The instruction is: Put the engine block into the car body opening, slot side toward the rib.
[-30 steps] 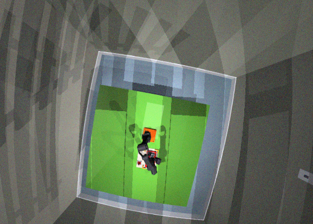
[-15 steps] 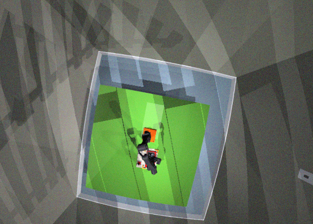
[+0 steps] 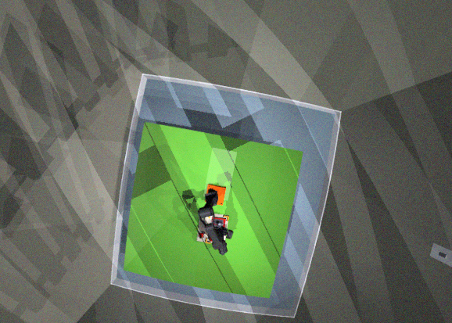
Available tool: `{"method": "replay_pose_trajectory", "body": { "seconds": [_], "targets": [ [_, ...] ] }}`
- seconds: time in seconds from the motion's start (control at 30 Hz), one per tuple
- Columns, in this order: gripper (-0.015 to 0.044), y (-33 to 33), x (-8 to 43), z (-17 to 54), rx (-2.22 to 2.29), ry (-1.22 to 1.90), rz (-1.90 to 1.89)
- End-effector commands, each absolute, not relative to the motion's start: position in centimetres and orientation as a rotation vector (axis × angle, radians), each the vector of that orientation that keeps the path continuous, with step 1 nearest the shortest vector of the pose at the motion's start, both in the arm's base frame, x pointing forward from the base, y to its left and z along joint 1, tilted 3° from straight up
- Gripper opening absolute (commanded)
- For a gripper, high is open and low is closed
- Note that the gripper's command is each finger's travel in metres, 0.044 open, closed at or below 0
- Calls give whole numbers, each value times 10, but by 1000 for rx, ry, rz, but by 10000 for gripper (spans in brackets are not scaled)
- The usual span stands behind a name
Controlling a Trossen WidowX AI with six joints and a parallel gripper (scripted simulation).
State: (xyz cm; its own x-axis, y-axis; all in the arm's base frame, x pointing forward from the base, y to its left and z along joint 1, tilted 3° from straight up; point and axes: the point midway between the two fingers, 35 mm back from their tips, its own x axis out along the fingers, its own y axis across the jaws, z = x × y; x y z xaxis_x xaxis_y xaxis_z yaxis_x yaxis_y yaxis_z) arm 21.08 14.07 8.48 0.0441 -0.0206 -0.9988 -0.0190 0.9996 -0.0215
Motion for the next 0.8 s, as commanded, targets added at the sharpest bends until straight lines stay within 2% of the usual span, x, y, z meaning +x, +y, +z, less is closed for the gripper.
{"method": "replay_pose_trajectory", "body": {
  "seconds": [0.0, 0.77],
  "targets": [
    [0, 143, 212, 104, -17, 1510, 7],
    [0, 139, 197, 176, -17, 1511, 7]
  ]
}}
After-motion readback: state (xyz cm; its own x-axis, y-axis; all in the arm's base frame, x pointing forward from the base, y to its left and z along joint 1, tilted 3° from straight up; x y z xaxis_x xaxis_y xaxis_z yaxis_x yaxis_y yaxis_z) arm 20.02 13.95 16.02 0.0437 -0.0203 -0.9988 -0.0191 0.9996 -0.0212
